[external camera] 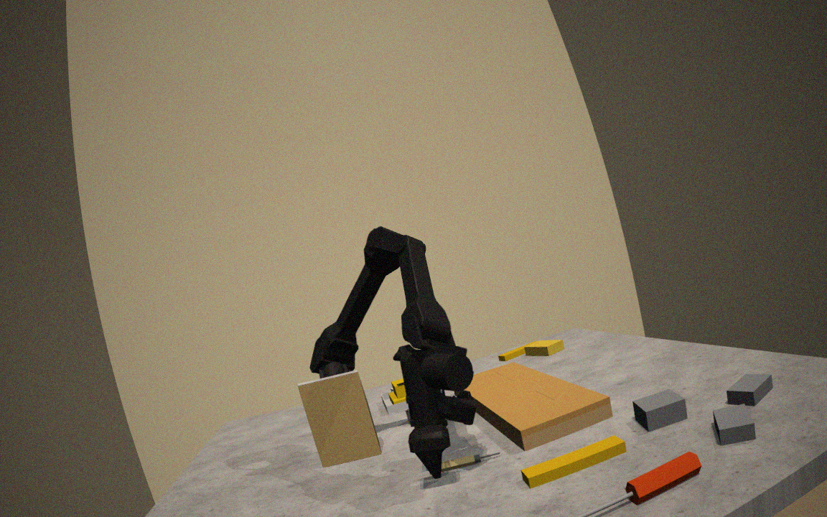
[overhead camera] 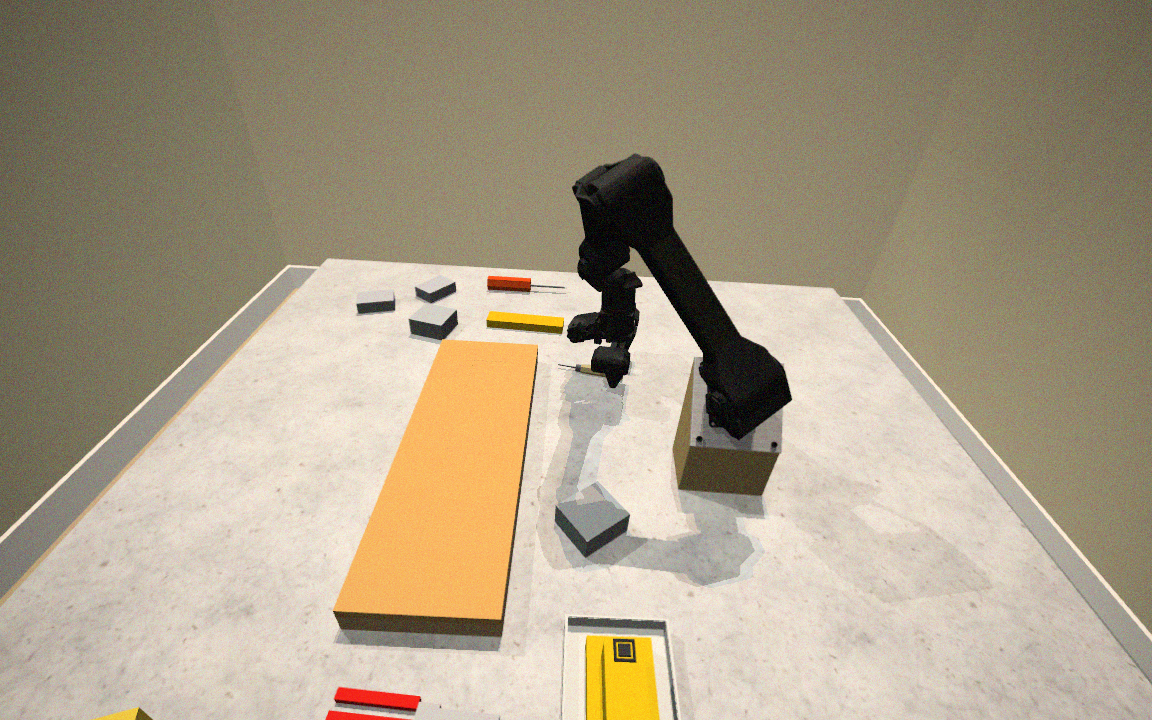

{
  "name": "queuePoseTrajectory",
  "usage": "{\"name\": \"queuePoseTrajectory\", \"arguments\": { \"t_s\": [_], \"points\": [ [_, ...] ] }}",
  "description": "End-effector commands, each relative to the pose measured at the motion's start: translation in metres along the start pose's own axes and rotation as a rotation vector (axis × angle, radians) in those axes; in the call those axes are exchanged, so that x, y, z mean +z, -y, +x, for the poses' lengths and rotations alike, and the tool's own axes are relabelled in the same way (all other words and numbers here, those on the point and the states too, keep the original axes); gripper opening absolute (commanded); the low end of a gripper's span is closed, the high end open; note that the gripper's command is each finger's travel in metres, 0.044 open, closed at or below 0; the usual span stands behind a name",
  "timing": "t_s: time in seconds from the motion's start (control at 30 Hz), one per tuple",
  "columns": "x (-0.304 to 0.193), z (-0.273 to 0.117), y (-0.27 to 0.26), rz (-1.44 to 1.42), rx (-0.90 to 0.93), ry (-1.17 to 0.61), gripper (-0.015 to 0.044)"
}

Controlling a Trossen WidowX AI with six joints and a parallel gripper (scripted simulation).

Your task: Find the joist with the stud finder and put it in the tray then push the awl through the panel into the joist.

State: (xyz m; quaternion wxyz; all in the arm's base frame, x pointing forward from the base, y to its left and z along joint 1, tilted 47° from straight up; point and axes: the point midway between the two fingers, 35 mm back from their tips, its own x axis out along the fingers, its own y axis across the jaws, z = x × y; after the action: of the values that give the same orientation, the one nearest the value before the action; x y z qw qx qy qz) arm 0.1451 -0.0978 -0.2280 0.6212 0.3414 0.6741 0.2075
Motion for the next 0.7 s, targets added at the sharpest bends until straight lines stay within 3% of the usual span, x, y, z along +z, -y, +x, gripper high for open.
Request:
{"name": "queuePoseTrajectory", "arguments": {
  "t_s": [0.0,0.23,0.5,0.67],
  "points": [
    [0.0,0.002,-0.001,0.006,0.005,0.001,0.0256],
    [0.0,0.002,-0.001,0.006,0.005,0.001,0.0072],
    [0.0,0.0,0.0,0.006,0.005,0.001,0.0],
    [0.002,-0.026,0.003,0.007,0.002,0.002,0.0]
  ]
}}
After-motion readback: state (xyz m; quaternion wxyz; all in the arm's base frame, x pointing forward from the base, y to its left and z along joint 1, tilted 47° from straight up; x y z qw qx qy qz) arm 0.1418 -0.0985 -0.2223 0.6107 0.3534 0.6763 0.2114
